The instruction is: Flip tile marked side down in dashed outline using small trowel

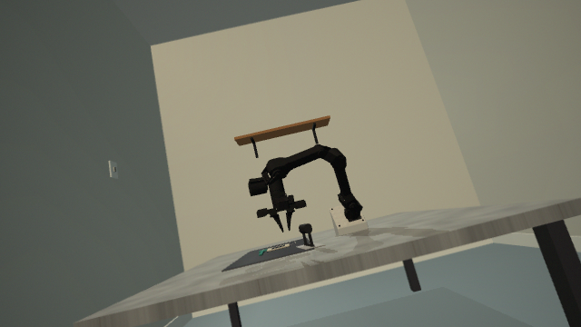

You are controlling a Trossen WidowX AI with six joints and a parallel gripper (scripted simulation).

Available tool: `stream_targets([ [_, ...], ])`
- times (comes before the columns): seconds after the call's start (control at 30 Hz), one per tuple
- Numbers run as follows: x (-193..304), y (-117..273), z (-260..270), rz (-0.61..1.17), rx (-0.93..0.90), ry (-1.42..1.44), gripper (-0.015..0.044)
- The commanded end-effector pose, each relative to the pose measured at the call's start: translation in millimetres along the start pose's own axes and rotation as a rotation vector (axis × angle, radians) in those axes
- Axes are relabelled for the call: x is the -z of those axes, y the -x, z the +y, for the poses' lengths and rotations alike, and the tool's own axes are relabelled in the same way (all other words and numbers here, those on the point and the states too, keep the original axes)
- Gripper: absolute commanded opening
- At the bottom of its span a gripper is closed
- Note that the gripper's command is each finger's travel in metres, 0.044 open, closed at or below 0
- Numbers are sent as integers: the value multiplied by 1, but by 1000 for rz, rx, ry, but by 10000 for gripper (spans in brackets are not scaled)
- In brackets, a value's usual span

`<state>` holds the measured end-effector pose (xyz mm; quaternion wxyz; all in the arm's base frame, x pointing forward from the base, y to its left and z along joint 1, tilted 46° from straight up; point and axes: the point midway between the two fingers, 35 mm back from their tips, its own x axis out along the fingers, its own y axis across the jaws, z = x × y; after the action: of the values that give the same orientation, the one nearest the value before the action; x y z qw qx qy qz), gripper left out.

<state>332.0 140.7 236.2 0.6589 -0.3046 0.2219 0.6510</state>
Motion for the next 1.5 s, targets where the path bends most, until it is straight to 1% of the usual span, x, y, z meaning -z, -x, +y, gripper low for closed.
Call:
stream_targets([
  [0.0, 0, 0, 0, 0, 0, 0, 100],
  [0.23, 0, 0, 0, 0, 0, 0, 100],
  [0.37, 0, 0, 0, 0, 0, 0, 0],
  [0.9, 0, 0, 0, 0, 0, 0, 0],
  [1.1, 2, 1, 1, 1, 0, 0, 152],
  [1.23, 38, 15, 32, 10, -5, 5, 258],
  [1.27, 47, 18, 42, 10, -6, 6, 270],
  [1.4, 79, 26, 83, -1, -8, 12, 270],
  [1.47, 83, 26, 91, -4, -7, 13, 270],
])
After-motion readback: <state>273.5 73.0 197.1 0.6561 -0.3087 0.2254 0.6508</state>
